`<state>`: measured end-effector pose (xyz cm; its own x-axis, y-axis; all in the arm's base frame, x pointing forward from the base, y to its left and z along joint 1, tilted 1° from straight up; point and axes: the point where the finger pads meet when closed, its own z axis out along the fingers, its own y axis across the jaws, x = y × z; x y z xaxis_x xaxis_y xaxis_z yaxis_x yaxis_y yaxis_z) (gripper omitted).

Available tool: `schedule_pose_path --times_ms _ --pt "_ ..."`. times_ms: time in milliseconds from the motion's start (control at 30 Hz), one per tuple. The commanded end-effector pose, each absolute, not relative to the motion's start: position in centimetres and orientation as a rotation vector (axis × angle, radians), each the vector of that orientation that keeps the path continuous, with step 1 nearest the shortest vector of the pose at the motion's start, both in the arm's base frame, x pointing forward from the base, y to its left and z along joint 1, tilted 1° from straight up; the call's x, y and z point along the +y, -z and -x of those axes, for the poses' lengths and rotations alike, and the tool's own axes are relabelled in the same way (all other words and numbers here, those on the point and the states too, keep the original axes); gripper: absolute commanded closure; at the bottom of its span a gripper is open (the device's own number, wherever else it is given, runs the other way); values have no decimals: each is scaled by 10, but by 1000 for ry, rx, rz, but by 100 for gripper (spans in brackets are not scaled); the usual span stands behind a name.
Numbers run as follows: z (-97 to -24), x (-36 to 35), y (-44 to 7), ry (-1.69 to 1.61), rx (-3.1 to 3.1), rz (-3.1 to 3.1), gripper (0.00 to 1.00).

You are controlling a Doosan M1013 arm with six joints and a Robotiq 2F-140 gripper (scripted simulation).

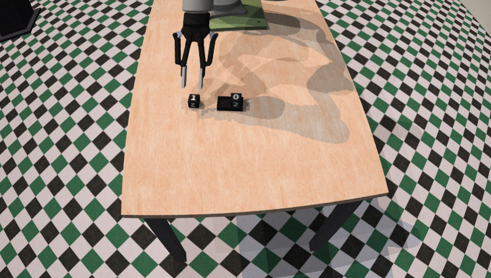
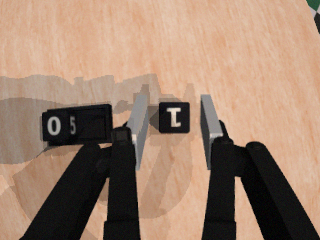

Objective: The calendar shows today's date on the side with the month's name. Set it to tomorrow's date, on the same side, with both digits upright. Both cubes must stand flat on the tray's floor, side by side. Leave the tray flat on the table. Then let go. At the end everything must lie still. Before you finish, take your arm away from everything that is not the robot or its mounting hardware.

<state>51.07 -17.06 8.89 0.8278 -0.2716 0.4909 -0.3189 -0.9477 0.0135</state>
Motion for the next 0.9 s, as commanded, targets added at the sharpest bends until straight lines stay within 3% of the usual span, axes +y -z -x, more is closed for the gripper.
schedule_pose_path --times_ms 0,867 --pt "-510 -170 -89 -764 -470 -2915 71" --pt "-515 -145 -85 -837 -433 -2976 71"
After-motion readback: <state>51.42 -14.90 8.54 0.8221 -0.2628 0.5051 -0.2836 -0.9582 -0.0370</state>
